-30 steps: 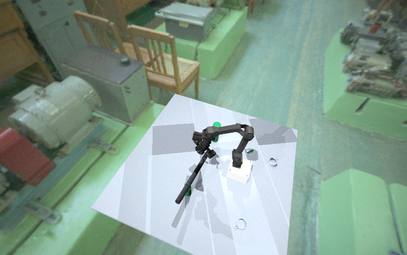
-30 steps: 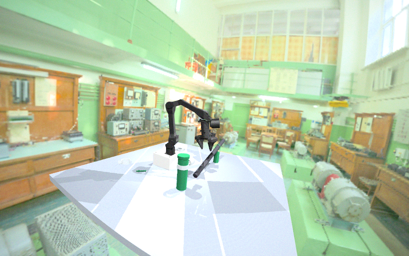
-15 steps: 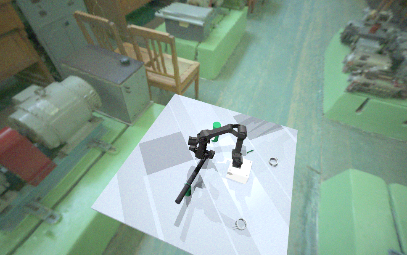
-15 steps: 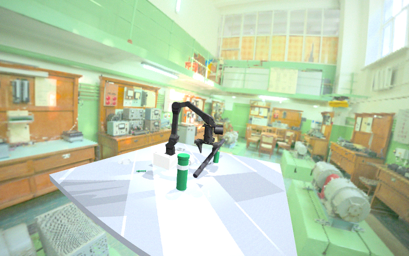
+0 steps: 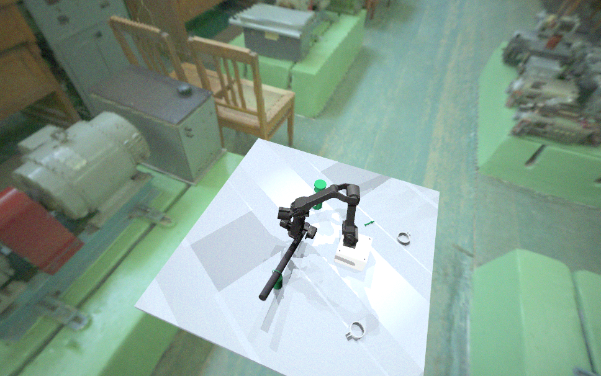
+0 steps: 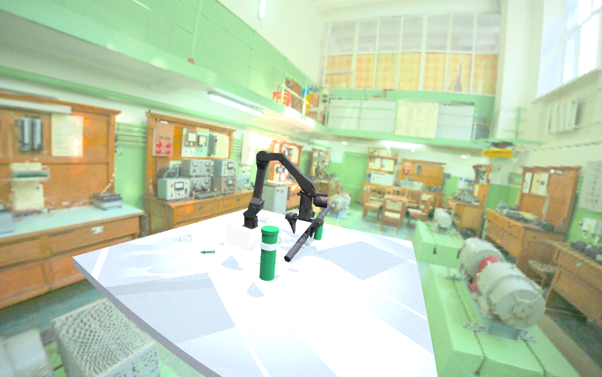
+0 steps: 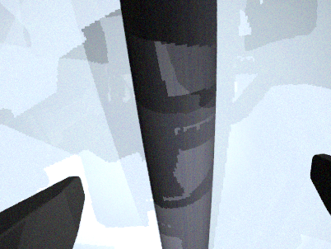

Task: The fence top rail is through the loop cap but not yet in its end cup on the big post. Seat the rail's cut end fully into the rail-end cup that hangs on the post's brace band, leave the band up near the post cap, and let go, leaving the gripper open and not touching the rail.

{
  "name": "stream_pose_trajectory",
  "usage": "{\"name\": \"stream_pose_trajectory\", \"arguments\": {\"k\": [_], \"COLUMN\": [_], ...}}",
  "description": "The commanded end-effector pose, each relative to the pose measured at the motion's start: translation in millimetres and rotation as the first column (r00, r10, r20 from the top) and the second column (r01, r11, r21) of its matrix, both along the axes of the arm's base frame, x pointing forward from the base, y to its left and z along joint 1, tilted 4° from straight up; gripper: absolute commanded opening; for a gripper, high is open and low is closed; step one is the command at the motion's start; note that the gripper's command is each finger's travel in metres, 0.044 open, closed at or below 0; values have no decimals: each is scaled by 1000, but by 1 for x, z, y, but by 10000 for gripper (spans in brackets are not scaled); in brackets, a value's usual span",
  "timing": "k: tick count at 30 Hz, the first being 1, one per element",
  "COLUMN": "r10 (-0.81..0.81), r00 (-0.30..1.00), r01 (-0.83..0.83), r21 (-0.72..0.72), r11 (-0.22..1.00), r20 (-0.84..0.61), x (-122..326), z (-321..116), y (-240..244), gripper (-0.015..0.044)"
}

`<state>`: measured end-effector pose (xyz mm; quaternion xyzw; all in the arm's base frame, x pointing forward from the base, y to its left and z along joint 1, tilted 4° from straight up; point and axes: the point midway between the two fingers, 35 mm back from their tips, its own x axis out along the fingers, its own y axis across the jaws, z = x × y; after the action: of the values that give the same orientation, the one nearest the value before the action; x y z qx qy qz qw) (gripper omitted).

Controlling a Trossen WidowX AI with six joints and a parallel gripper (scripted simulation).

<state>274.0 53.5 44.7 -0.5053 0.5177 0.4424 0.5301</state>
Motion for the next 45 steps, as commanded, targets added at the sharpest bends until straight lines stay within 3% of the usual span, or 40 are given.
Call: {"name": "stream_pose_trajectory", "arguments": {"k": [1,40,45], "r10": [4,4,4], "r00": [1000,1000,1000], "r01": [-4,-4,-4], "r21": [2,2,2], "r11": [1000,1000,1000], "r20": [-8,-8,-8], "x": [-1,2,2], "z": [-5,-64,-64], "y": [0,-3,-3], "gripper": [440,440,309]}}
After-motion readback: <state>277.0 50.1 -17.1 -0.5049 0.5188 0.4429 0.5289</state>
